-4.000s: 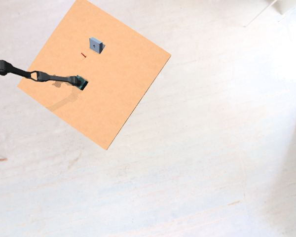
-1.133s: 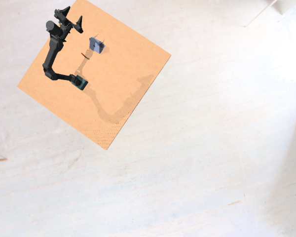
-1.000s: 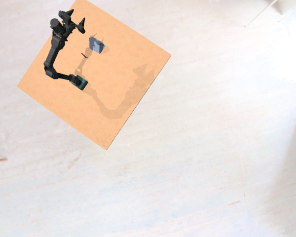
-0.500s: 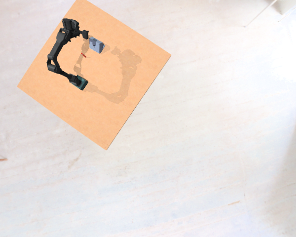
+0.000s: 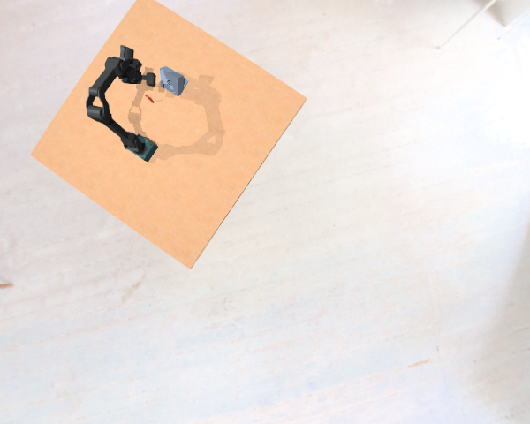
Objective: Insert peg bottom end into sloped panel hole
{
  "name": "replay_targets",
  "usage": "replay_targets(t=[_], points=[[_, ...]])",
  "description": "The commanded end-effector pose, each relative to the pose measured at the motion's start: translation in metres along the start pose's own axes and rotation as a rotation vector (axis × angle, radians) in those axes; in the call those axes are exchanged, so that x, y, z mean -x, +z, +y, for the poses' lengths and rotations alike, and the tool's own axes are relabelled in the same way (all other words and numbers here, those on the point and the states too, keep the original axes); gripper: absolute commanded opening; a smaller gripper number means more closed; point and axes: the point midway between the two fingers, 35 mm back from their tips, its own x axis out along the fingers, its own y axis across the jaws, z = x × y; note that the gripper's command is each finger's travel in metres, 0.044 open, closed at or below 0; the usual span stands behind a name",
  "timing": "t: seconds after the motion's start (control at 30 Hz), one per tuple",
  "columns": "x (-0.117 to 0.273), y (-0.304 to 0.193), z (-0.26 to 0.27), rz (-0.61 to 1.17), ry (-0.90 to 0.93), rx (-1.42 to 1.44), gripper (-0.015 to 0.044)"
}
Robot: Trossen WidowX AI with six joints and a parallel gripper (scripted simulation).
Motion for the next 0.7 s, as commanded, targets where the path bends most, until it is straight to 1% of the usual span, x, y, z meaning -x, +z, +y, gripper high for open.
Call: replay_targets(t=[0.0, 0.13, 0.4, 0.67], points=[[-0.019, -0.033, 0.02, 0.168, 0.028, 0.083, 0.044], [-0.025, -0.046, 0.028, 0.235, 0.036, 0.116, 0.044], [-0.026, -0.046, 0.028, 0.235, 0.036, 0.116, 0.044], [-0.038, -0.047, 0.028, 0.235, 0.036, 0.116, 0.044]])
